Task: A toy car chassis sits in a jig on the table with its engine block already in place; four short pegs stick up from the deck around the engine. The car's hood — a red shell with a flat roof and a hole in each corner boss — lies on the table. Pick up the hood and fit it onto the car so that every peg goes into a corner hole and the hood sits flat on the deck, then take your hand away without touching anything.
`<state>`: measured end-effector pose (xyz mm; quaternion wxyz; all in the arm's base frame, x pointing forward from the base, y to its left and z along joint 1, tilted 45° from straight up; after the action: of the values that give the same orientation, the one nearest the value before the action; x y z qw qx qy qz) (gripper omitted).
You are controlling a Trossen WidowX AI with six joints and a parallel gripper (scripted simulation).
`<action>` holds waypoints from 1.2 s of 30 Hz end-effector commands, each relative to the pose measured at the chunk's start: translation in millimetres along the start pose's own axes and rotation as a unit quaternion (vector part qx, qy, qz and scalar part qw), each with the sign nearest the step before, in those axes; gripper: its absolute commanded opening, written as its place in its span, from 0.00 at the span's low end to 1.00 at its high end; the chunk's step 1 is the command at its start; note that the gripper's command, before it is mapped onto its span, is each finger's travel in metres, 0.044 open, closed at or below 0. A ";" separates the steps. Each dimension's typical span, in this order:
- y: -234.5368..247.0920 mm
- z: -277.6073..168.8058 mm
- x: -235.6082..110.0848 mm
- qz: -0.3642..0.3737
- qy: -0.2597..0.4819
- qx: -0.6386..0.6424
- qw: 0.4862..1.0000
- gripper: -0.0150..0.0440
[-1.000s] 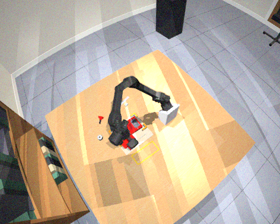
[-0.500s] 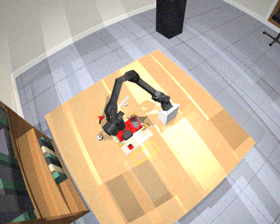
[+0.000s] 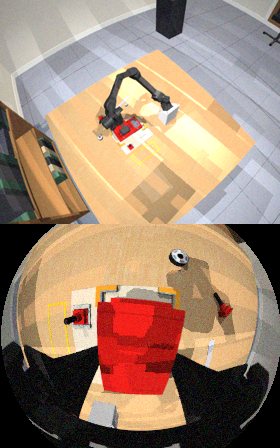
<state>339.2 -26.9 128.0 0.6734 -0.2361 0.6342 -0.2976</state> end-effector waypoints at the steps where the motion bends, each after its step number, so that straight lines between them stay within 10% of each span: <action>1: -1.0 -1.3 10.2 -0.003 0.003 -0.004 1.000 0.25; 36: -1.1 -3.4 48.6 -0.004 0.003 -0.004 1.000 0.25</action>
<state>336.7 -61.1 93.8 0.6709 -0.2366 0.6359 -0.2992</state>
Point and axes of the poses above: the point midway between the two fingers, 35 mm back from their tips, its own x axis out along the fingers, its own y axis across the jaws, z = x × y, the point moved 6 cm from there along -x, back along the fingers, and after that the axes turned 2 degrees about x, right-handed, at the moved point
